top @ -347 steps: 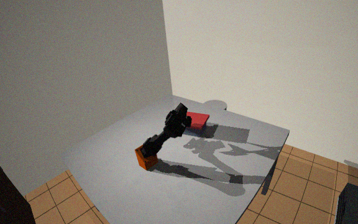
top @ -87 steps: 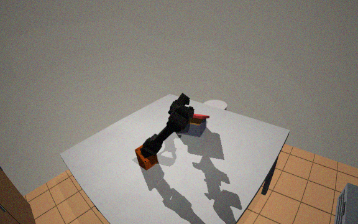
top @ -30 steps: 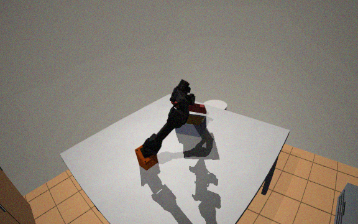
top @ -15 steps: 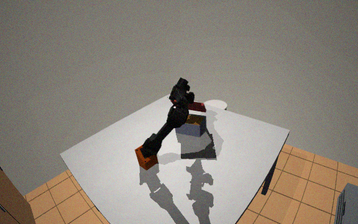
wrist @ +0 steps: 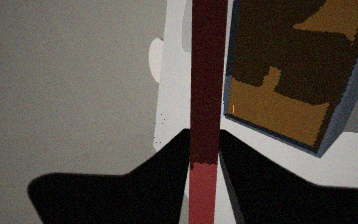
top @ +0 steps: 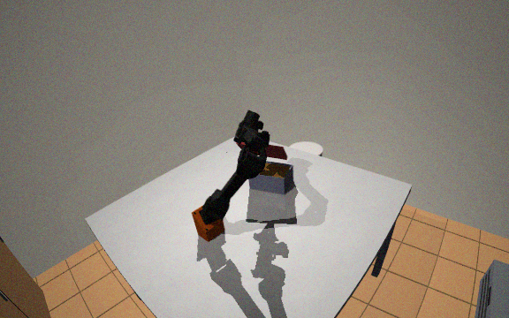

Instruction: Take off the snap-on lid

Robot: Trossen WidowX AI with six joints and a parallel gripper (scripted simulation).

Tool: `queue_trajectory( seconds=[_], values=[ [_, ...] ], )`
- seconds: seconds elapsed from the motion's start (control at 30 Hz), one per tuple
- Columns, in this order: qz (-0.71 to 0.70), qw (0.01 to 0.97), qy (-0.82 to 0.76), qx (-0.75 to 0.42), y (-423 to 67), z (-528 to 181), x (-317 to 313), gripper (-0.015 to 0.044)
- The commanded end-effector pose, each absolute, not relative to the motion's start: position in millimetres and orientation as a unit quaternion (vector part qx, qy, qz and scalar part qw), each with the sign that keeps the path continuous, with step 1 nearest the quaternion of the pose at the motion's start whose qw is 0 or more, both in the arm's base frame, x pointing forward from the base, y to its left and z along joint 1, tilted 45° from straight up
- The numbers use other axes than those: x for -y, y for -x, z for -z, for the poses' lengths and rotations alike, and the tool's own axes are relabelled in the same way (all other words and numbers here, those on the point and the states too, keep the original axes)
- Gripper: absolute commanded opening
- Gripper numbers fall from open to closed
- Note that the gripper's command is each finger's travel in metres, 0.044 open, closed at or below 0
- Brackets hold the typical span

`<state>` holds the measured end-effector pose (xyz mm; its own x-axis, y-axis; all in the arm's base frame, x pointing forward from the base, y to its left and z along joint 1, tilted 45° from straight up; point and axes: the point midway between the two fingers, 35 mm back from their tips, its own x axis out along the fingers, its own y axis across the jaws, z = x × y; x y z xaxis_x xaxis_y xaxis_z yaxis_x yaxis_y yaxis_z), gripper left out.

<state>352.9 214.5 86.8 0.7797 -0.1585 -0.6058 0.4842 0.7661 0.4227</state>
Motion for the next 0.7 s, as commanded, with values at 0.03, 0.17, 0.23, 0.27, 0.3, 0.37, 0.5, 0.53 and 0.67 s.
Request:
queue_trajectory(
  seconds=[0.03, 0.17, 0.23, 0.27, 0.3, 0.37, 0.5, 0.53, 0.67],
  values=[
    [0.177, 0.897, -0.295, -0.277, -347.3, -81.4, -222.2, 0.0000],
    [0.177, 0.897, -0.295, -0.277, -343.0, -76.2, -226.8, 0.0000],
    [0.177, 0.897, -0.295, -0.277, -340.9, -73.7, -229.1, 0.0000],
    [0.177, 0.897, -0.295, -0.277, -339.9, -72.4, -230.2, 0.0000],
    [0.177, 0.897, -0.295, -0.277, -338.8, -71.1, -231.4, 0.0000],
    [0.177, 0.897, -0.295, -0.277, -336.7, -68.6, -233.7, 0.0000],
    [0.177, 0.897, -0.295, -0.278, -332.5, -63.5, -238.2, 0.0000],
    [0.177, 0.897, -0.295, -0.278, -331.4, -62.2, -239.4, 0.0000],
    [0.177, 0.897, -0.295, -0.278, -327.2, -57.1, -243.9, 0.0000]
  ],
)
